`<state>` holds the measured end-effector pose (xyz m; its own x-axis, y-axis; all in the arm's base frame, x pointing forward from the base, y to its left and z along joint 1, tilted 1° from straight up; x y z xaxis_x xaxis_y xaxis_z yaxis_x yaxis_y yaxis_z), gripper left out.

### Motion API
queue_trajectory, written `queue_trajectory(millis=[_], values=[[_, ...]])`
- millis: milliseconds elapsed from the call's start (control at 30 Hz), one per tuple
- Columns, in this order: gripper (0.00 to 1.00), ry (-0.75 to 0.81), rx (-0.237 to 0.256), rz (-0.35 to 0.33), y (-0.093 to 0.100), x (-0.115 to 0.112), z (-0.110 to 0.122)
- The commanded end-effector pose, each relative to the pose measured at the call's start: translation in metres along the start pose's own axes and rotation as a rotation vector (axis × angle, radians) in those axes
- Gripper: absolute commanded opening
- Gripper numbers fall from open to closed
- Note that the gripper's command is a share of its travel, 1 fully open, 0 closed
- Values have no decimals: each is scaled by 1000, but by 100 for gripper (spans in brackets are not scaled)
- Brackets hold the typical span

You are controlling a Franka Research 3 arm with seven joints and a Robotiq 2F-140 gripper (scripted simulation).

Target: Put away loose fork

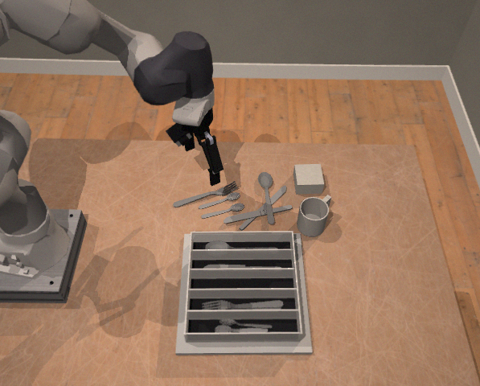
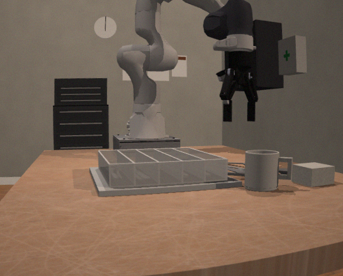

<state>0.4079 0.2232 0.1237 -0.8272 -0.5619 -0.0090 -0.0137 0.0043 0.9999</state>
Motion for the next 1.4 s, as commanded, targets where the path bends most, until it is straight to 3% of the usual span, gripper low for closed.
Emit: queue_trajectory(millis=[0,1367], values=[[100,167,-13,-9,-1,-1,-1],[100,798,-13,-16,-10,0,1]])
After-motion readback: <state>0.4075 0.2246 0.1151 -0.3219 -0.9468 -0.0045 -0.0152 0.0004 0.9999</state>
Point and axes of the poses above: the point where the finger pads meet when closed, its own y axis back along the fingers, its own z axis across the jaws, x = y × z, the point moved 3 cm from there along y, back along the fingers, and after that the axes turned 2 degrees about y, right-handed, at the moved point
